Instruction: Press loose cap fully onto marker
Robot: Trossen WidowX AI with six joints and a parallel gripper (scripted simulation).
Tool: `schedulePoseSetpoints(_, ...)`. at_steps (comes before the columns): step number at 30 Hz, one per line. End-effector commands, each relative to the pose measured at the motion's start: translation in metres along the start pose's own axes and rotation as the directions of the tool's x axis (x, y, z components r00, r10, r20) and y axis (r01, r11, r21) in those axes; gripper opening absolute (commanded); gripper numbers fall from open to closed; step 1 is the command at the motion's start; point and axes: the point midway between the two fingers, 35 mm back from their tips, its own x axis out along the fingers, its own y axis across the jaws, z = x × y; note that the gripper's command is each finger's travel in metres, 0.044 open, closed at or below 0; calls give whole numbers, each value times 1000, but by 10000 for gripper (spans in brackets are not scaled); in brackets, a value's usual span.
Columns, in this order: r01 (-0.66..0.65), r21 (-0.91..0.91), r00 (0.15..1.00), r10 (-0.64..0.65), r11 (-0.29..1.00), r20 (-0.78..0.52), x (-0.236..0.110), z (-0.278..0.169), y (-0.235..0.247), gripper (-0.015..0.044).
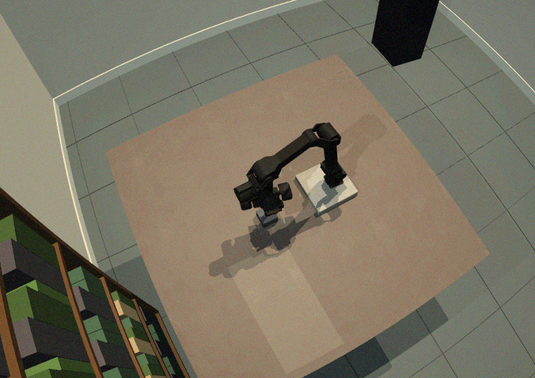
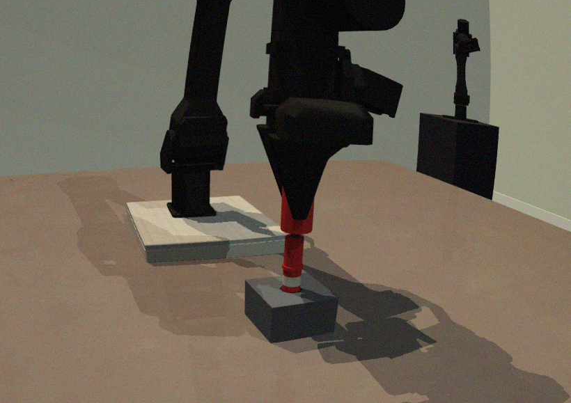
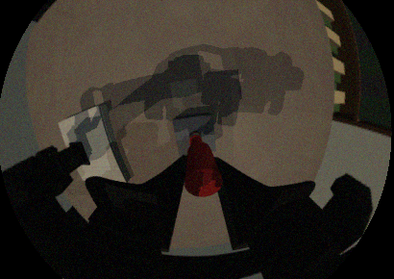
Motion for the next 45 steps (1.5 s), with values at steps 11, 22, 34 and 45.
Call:
schedulePoseSetpoints(11,-9,5,1000,9,1000,-2,25,0,1,0)
schedulePoseSetpoints(22,-9,5,1000,9,1000,-2,35,0,2,0)
schedulePoseSetpoints(34,-9,5,1000,9,1000,-2,35,0,2,0)
schedulePoseSetpoints(45,-9,5,1000,9,1000,-2,35,0,2,0)
